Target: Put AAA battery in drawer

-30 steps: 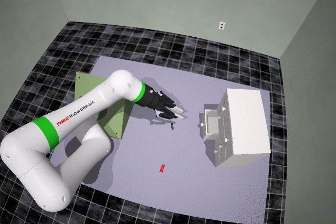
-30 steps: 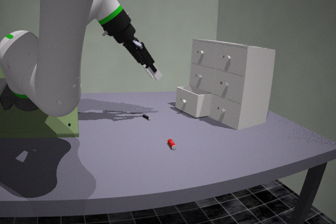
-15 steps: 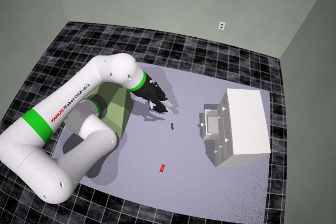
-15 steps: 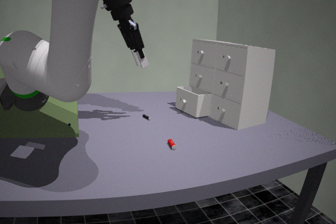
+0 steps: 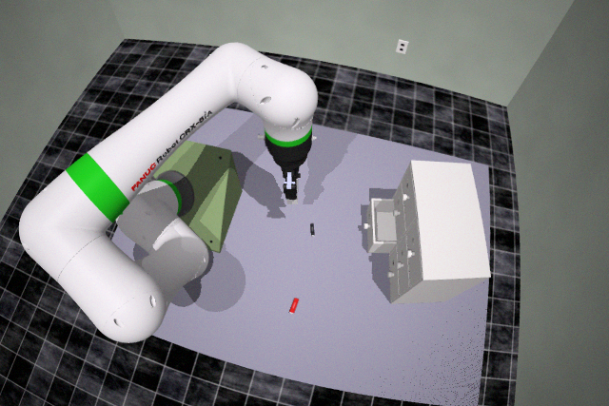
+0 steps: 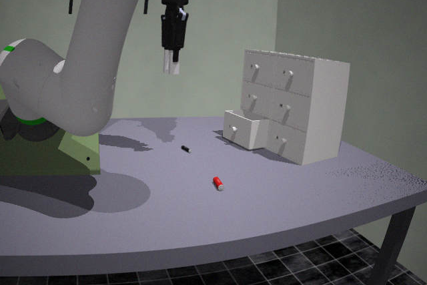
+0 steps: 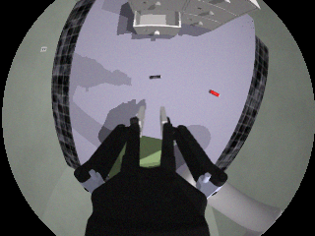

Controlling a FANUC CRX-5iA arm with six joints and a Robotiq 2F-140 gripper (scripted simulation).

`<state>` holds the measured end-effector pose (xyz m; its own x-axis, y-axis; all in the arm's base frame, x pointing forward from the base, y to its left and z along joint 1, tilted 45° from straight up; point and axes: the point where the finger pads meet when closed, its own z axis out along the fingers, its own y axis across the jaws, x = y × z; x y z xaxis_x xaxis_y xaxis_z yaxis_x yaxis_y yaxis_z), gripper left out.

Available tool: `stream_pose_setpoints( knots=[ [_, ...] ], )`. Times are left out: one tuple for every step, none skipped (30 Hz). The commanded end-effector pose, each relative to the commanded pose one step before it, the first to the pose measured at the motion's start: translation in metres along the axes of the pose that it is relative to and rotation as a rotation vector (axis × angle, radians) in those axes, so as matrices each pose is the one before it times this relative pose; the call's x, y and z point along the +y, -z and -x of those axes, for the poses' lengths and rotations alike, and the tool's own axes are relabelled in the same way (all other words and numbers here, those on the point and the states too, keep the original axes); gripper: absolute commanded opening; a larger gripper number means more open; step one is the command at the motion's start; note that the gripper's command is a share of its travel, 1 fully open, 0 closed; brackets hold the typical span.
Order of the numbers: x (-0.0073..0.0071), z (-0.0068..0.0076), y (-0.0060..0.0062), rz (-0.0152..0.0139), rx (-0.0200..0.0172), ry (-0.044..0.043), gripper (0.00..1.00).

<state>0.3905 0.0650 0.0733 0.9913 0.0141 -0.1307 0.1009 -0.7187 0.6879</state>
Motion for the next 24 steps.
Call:
stream_pose_setpoints(
  knots=[
    [0.00157,-0.00024,0.00013,0.00768,-0.02493,-0.00172,0.2],
    [0.0,0.0,0.0,0.0,0.0,0.0,0.2],
    [0.0,0.0,0.0,0.0,0.0,0.0,0.2],
    [0.0,0.0,0.0,0.0,0.0,0.0,0.2],
    [0.0,0.0,0.0,0.0,0.0,0.0,0.2],
    [0.0,0.0,0.0,0.0,0.0,0.0,0.2],
    [0.0,0.0,0.0,0.0,0.0,0.0,0.2],
    [0.0,0.0,0.0,0.0,0.0,0.0,0.2],
    [0.0,0.0,0.0,0.0,0.0,0.0,0.2],
    [0.0,0.0,0.0,0.0,0.0,-0.00002,0.2],
    [0.0,-0.00001,-0.00002,0.0,0.0,-0.00015,0.2],
    [0.0,-0.00002,-0.00004,0.0,0.0,-0.00039,0.2],
    [0.0,-0.00003,-0.00008,0.0,0.0,-0.00073,0.2],
    [0.0,-0.00005,-0.00013,0.0,0.0,-0.00118,0.2],
    [0.0,-0.00007,-0.00019,0.0,0.0,-0.00172,0.2],
    [0.0,-0.0001,-0.00025,0.0,0.0,-0.00235,0.2],
    [0.0,0.0,0.0,0.0,0.0,0.0,0.2],
    [0.0,0.0,0.0,0.0,0.0,0.0,0.2],
    [0.0,-0.00013,-0.00033,0.0,0.0,-0.00305,0.2],
    [0.0,-0.00016,-0.00041,0.0,0.0,-0.00382,0.2],
    [0.0,-0.00019,-0.0005,0.0,0.0,-0.00465,0.2],
    [0.0,-0.00023,-0.0006,0.0,0.0,-0.00554,0.2],
    [0.0,-0.00027,-0.0007,0.0,0.0,-0.00648,0.2],
    [0.0,-0.0003,-0.0008,0.0,0.0,-0.00745,0.2]
  ],
)
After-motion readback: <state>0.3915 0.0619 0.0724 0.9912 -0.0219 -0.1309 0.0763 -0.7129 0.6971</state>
